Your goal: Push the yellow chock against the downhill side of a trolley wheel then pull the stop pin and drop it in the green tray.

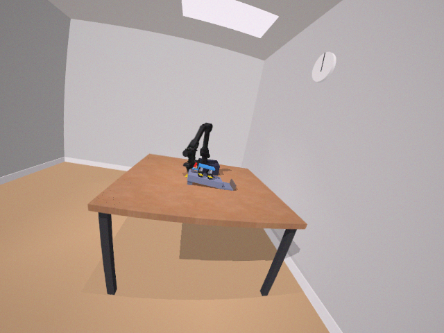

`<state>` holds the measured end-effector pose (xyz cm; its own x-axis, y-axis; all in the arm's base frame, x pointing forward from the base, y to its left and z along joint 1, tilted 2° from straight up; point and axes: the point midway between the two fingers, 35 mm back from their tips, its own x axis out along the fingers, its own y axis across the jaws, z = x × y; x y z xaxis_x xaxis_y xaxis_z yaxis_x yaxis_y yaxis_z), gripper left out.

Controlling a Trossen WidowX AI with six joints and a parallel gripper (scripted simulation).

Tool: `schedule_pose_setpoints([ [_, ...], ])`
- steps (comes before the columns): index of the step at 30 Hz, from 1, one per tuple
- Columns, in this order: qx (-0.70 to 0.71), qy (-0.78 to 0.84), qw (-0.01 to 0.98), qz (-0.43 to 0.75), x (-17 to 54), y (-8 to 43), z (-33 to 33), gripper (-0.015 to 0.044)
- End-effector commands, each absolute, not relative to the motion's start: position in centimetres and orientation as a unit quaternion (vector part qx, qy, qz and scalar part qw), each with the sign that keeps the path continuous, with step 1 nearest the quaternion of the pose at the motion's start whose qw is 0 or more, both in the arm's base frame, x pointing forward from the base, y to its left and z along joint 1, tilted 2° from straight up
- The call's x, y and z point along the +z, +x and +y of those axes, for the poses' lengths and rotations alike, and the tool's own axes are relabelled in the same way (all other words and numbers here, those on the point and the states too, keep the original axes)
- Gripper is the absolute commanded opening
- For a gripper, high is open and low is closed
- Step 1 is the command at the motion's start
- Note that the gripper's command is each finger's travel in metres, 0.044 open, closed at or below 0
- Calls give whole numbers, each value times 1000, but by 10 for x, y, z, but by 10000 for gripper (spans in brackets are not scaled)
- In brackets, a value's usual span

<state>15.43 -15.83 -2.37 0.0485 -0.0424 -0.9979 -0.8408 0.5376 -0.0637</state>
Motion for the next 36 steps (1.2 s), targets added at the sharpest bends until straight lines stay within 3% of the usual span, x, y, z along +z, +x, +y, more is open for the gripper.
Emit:
schedule_pose_setpoints([
  [1,318,-360,626,614,-28,153,-158,190],
  [5,318,-360,628,612,-25,154,-158,85],
  [15,318,-360,628,612,-24,154,-158,0],
  [36,318,-360,626,614,45,147,-149,0],
])
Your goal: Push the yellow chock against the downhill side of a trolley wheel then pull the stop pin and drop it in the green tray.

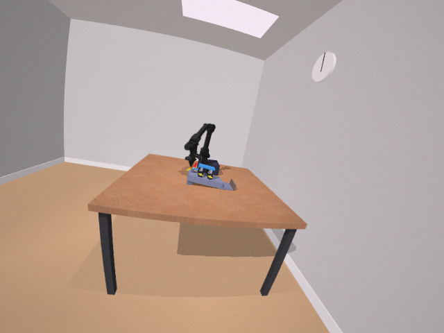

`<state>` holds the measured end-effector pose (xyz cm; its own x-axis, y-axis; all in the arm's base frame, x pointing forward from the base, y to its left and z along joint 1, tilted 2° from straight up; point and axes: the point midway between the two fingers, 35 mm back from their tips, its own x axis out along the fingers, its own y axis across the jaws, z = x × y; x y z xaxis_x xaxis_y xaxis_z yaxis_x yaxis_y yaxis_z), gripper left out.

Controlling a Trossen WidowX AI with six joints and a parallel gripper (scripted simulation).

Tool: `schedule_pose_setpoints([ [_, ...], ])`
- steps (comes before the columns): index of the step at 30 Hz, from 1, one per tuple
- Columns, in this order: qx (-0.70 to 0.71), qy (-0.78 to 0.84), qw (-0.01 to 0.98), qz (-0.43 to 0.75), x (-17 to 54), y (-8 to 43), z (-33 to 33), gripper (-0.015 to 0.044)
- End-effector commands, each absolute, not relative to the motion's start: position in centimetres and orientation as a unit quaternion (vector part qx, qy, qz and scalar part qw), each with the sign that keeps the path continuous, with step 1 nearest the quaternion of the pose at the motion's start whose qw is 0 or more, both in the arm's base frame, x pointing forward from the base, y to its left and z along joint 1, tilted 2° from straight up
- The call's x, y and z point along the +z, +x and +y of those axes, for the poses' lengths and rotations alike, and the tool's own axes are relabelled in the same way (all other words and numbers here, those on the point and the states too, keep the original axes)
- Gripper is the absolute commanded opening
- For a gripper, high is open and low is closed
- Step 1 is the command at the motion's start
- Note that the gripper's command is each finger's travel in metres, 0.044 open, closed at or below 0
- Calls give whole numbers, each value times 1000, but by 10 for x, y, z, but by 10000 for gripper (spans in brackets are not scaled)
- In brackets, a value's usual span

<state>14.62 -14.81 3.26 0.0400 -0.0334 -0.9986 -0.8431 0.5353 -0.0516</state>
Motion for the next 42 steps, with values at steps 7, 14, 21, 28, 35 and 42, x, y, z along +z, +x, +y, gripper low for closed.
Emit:
schedule_pose_setpoints([
  [7,318,-360,626,614,67,146,-148,0],
  [14,318,-360,626,614,89,146,-148,0],
  [21,317,-360,626,614,110,146,-150,0],
  [28,317,-360,626,614,121,147,-152,0],
  [35,283,-325,646,631,121,147,-152,0],
  [42,204,-245,681,660,121,147,-152,0],
])
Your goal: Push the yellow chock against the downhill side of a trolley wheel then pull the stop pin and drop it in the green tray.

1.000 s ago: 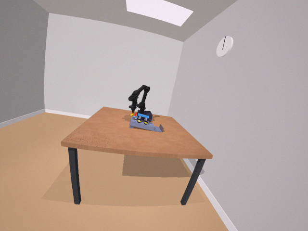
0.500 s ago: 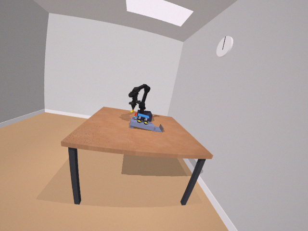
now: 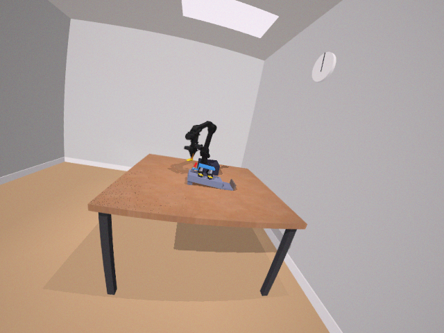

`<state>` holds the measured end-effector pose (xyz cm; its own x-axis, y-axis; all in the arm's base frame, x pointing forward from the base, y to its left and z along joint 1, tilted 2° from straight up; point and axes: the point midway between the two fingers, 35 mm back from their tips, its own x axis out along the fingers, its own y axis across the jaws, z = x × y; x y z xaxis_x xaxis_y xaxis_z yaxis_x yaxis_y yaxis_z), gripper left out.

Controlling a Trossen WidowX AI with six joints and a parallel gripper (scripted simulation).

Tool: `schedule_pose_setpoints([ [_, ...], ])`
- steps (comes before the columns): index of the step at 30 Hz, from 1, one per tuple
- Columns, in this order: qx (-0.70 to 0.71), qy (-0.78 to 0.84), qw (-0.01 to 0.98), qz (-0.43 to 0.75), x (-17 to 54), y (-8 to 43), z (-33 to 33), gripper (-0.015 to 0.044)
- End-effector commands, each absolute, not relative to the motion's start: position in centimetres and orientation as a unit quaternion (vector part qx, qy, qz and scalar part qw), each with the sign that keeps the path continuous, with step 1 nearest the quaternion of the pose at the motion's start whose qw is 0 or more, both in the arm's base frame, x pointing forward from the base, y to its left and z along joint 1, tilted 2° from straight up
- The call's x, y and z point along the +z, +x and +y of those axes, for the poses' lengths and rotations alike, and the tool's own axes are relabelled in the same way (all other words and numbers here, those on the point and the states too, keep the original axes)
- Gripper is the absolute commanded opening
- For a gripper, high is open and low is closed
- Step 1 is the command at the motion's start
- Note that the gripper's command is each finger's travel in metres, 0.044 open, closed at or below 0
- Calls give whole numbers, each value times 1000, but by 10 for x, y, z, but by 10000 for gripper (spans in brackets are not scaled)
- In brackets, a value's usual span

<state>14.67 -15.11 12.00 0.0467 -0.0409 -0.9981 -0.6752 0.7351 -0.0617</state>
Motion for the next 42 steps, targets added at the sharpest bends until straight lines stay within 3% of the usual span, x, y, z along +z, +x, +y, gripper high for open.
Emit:
schedule_pose_setpoints([
  [1,193,-233,685,663,121,147,-152,0],
  [22,-53,23,724,687,121,146,-152,0],
  [42,-62,34,725,686,118,163,-119,0],
])
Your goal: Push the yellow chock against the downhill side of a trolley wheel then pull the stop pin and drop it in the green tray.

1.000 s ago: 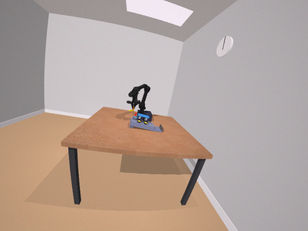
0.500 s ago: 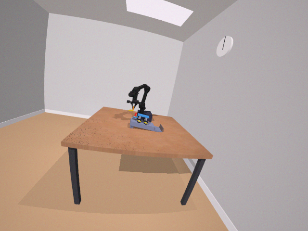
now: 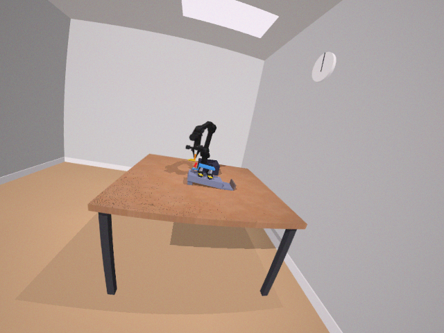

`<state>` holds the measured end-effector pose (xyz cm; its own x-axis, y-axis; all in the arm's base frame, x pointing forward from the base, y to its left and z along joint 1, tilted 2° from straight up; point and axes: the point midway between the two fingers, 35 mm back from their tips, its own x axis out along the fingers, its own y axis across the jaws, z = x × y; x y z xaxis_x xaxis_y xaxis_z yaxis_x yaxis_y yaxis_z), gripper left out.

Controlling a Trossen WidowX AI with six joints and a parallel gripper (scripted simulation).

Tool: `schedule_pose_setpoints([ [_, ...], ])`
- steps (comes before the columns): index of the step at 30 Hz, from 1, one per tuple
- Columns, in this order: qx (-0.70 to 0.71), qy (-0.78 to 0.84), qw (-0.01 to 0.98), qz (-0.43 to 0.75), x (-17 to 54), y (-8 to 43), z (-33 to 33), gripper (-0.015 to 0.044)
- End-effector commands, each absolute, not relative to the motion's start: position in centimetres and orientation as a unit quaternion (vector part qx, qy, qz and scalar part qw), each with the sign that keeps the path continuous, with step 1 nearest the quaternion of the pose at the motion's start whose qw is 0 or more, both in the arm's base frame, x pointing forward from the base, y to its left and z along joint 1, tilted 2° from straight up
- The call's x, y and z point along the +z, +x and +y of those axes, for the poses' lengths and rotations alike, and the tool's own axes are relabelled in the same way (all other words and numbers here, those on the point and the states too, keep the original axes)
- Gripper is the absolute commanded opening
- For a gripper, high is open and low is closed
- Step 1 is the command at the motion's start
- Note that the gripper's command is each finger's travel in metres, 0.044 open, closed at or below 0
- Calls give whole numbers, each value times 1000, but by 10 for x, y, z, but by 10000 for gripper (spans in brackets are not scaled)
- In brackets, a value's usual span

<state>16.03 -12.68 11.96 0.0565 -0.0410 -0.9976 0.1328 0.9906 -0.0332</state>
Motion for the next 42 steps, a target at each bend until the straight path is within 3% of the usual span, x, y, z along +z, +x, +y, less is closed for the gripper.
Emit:
schedule_pose_setpoints([
  [1,-62,34,725,686,118,164,-116,0],
  [42,-57,39,726,684,106,215,5,0],
])
